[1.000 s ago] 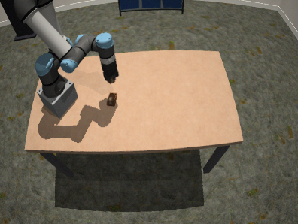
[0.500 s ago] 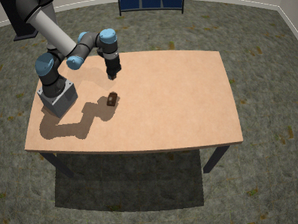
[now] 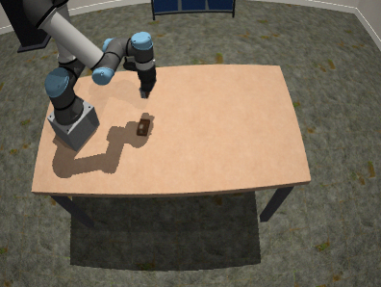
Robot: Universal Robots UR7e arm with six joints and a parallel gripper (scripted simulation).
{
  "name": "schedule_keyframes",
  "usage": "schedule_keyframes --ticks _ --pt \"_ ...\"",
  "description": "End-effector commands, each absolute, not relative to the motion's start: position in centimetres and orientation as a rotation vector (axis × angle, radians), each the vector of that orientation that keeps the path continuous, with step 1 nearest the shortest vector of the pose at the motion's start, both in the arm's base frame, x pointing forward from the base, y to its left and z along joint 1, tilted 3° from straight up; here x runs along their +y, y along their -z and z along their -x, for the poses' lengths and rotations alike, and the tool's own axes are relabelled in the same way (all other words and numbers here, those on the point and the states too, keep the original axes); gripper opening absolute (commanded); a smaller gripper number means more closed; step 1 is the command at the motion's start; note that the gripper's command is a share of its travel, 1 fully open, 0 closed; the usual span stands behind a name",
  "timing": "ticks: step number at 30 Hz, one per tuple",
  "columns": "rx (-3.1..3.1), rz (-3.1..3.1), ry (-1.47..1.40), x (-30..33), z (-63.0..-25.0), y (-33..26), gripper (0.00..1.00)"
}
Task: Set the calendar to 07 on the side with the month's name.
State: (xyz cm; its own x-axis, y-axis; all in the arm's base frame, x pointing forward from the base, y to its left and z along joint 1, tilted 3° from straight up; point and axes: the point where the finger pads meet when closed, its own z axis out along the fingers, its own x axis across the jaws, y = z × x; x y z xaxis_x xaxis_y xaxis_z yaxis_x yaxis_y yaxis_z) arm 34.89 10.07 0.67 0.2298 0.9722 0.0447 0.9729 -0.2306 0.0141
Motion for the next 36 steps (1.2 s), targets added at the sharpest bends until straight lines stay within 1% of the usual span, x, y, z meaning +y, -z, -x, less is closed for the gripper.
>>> schedule_keyframes --ticks 1,25,36 --pt "-2.074 2.341 0.071 10.7 -35.0 -0.6 0.60" --pt "-2.101 2.317 0.072 10.9 -35.0 -0.5 0.60" --pt "-2.101 2.317 0.072 10.9 -35.1 2.4 0.60"
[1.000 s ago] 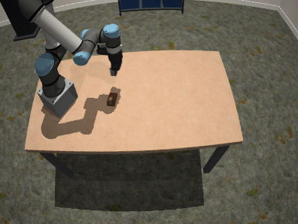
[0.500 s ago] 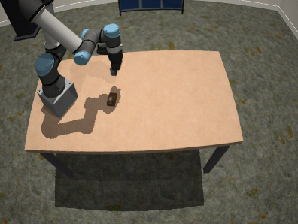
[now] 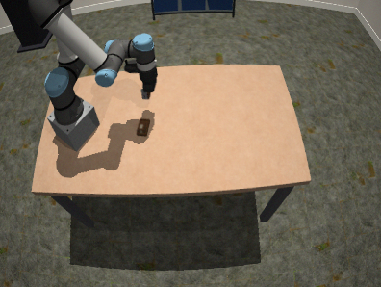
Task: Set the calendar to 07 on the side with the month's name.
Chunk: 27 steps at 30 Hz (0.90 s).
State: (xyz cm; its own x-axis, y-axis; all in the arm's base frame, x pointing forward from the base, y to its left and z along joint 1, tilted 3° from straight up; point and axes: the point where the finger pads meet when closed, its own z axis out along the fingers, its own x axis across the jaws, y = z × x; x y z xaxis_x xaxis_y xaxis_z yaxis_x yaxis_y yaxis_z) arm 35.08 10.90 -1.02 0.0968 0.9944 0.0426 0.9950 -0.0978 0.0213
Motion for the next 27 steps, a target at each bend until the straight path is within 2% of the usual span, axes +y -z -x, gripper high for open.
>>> schedule_keyframes --ticks 1,17,27 --pt "-2.101 2.317 0.072 11.0 -35.1 2.8 0.60" --pt "-2.101 2.317 0.072 11.1 -35.2 8.0 0.60" --pt "-2.101 2.317 0.072 11.1 -35.3 9.0 0.60"
